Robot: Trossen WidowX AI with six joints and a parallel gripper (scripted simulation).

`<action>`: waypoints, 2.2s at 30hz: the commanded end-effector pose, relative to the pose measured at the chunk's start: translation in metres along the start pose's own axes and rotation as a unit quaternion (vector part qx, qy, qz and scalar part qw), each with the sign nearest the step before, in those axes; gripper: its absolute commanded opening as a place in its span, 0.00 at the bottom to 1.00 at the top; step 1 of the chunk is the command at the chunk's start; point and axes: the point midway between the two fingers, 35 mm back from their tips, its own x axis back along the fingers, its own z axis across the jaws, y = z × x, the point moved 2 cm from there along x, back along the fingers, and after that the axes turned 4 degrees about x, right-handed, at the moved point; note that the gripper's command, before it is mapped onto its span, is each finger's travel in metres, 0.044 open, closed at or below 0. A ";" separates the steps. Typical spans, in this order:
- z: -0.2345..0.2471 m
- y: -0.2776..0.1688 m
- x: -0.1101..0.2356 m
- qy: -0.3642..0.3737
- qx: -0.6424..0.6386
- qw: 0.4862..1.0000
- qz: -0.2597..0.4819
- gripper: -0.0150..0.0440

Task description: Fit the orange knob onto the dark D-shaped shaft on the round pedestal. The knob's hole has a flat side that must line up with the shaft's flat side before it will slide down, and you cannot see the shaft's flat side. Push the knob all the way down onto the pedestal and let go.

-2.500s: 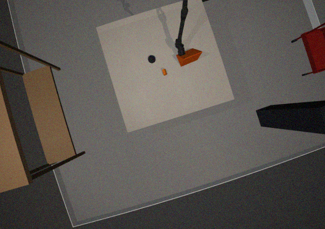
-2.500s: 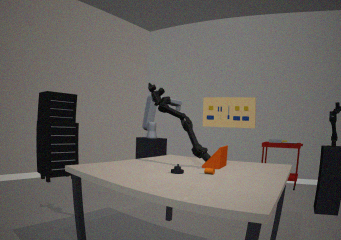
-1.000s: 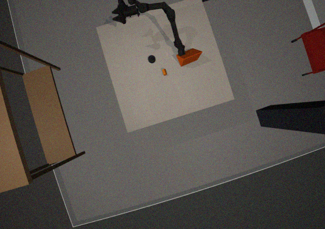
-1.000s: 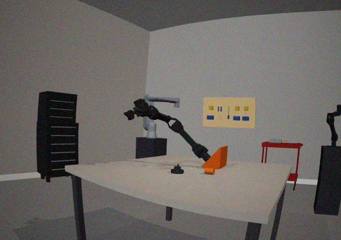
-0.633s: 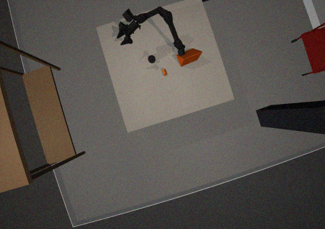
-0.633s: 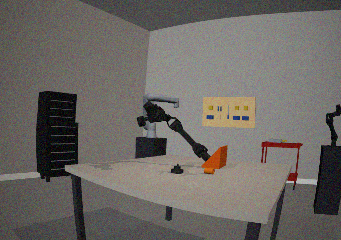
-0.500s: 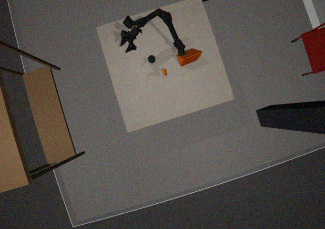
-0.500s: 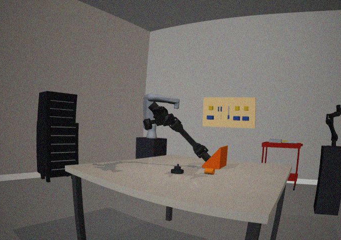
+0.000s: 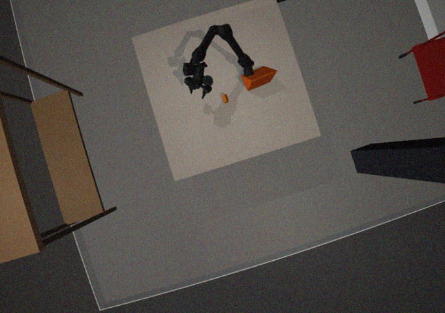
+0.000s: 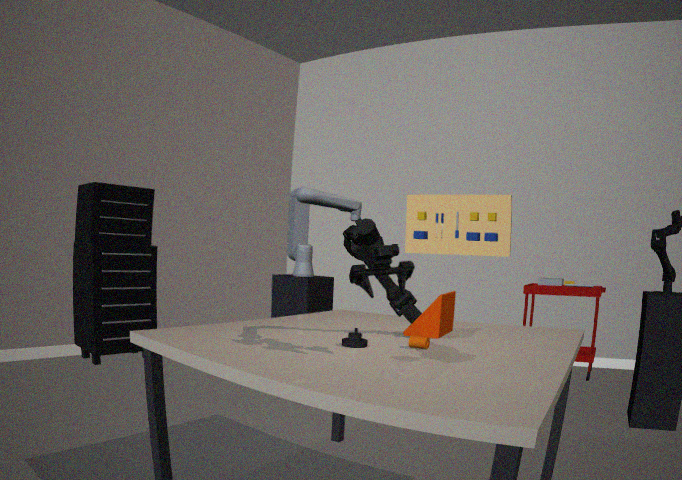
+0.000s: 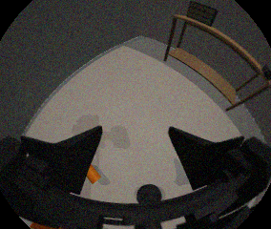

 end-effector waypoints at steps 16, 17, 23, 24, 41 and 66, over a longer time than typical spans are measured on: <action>0.180 -0.130 -0.032 0.081 0.383 0.831 0.396 1.00; 0.180 -0.130 -0.032 0.081 0.383 0.831 0.396 1.00; 0.180 -0.130 -0.032 0.081 0.383 0.831 0.396 1.00; 0.180 -0.131 -0.033 0.081 0.383 0.831 0.396 1.00; 0.177 -0.153 -0.060 0.081 0.383 0.831 0.396 1.00; 0.174 -0.175 -0.085 0.080 0.383 0.831 0.397 0.87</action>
